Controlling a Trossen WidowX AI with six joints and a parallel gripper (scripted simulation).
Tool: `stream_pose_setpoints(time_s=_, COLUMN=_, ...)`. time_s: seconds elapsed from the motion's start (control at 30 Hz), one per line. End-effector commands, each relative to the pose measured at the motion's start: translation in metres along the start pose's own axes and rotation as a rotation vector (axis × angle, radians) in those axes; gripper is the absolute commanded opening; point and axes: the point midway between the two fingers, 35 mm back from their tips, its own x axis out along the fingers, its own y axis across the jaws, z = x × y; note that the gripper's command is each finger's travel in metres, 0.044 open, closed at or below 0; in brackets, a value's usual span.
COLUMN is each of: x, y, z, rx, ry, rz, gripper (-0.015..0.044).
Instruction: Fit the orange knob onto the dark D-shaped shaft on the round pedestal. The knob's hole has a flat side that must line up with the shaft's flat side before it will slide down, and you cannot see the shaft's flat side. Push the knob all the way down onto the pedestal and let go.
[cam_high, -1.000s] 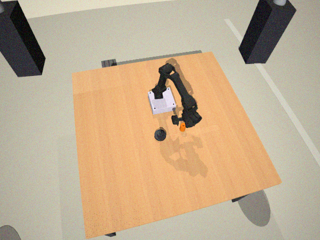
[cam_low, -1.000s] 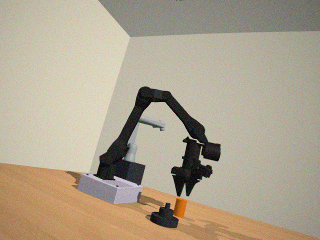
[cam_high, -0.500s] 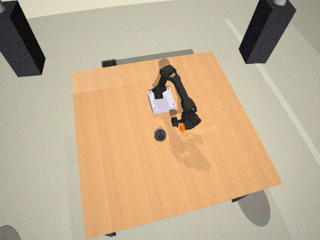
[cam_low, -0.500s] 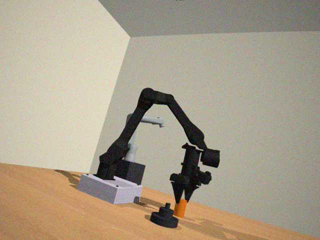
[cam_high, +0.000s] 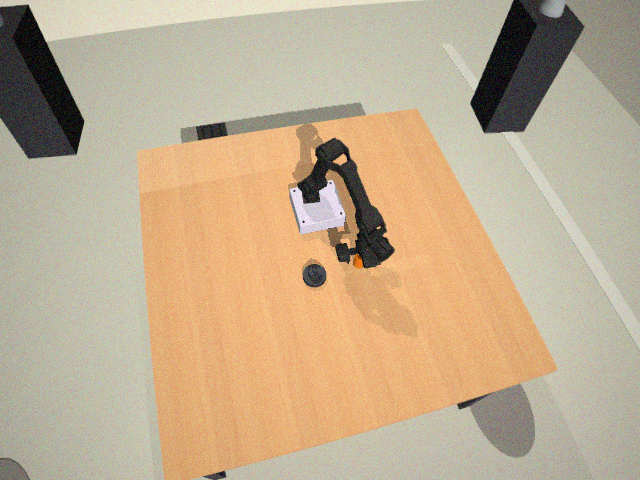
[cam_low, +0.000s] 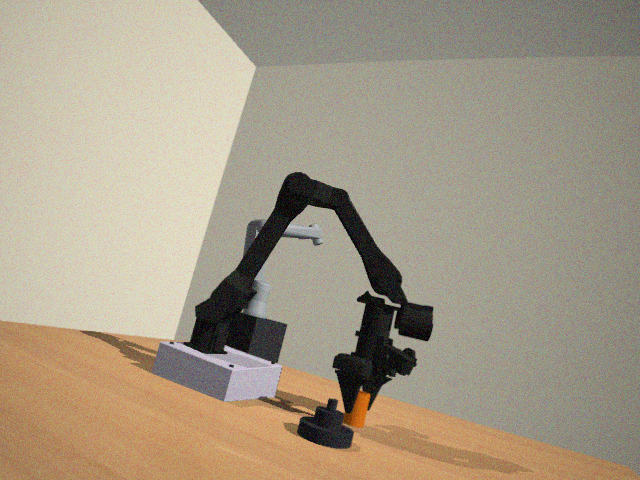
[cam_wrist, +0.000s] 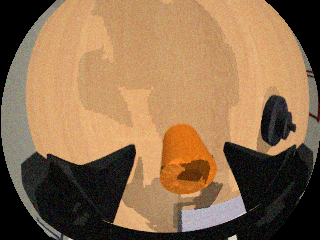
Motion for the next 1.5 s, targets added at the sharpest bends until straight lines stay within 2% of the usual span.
stream_pose_setpoints(time_s=0.0, x=0.009, y=-0.001, z=-0.003, rx=-0.003, ry=0.010, rz=-0.001, gripper=0.0440)
stream_pose_setpoints(time_s=0.2, x=0.016, y=-0.001, z=-0.004, rx=-0.003, ry=0.010, rz=-0.001, gripper=0.0440)
stream_pose_setpoints(time_s=0.53, x=0.016, y=-0.001, z=-0.004, rx=-0.003, ry=0.010, rz=-0.001, gripper=0.0177)
stream_pose_setpoints(time_s=0.7, x=0.016, y=-0.001, z=-0.004, rx=-0.003, ry=0.010, rz=-0.001, gripper=0.0144)
stream_pose_setpoints(time_s=0.9, x=-0.006, y=0.001, z=0.005, rx=-0.041, ry=-0.026, rz=-0.007, gripper=0.0000)
stream_pose_setpoints(time_s=1.47, x=-0.115, y=0.000, z=0.001, rx=-0.007, ry=0.006, rz=0.000, gripper=0.0000)
